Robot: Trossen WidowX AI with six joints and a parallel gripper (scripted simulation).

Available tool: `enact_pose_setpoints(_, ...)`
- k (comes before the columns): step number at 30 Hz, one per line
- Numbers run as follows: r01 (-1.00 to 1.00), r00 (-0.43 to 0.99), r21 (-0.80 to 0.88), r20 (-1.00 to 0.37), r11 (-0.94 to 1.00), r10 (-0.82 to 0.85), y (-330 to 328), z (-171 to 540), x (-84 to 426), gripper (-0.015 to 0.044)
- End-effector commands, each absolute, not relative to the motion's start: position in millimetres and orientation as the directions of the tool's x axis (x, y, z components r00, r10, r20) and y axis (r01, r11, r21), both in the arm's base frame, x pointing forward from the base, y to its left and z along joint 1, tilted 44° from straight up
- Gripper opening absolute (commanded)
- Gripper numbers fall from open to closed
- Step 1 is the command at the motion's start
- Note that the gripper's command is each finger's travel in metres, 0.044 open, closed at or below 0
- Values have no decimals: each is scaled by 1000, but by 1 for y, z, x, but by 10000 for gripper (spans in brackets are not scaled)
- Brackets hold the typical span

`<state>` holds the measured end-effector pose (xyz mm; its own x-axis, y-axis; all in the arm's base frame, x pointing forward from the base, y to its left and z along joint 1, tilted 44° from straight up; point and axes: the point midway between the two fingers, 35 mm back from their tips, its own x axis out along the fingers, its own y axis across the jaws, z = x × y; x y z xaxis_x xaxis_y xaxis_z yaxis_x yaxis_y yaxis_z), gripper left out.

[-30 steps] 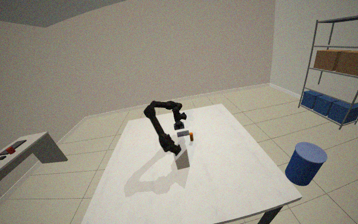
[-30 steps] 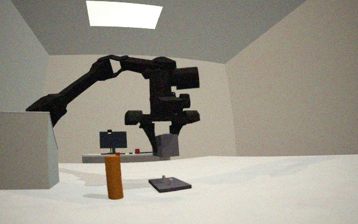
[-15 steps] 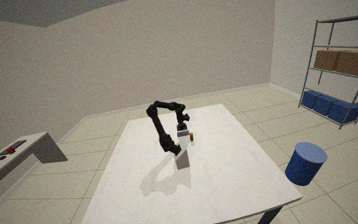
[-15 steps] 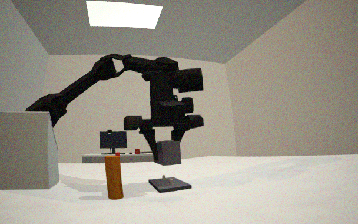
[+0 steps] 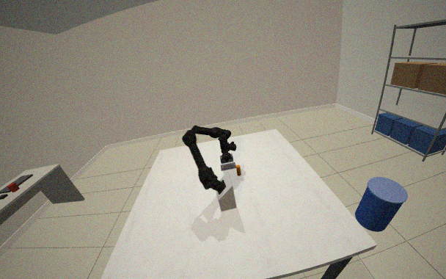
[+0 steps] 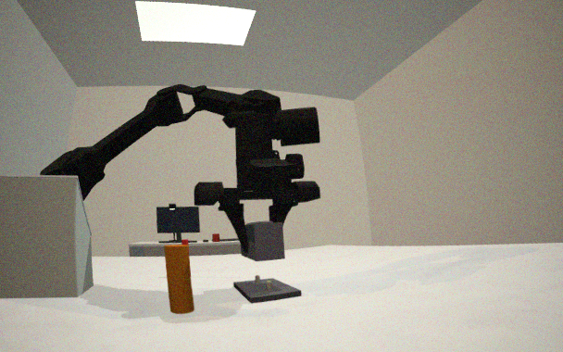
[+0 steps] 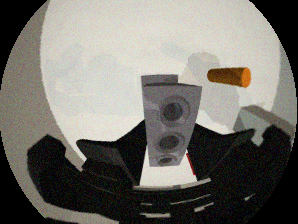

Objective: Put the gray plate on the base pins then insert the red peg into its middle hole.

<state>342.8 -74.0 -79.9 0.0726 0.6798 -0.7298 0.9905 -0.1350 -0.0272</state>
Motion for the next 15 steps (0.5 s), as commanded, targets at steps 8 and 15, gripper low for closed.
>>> enact_pose_setpoints(8, 991, 70, -26, -732, -131, 678, -75, -82, 342, 0)
enact_pose_setpoints(15, 991, 70, -26, -731, -131, 678, -67, -91, 343, 0)
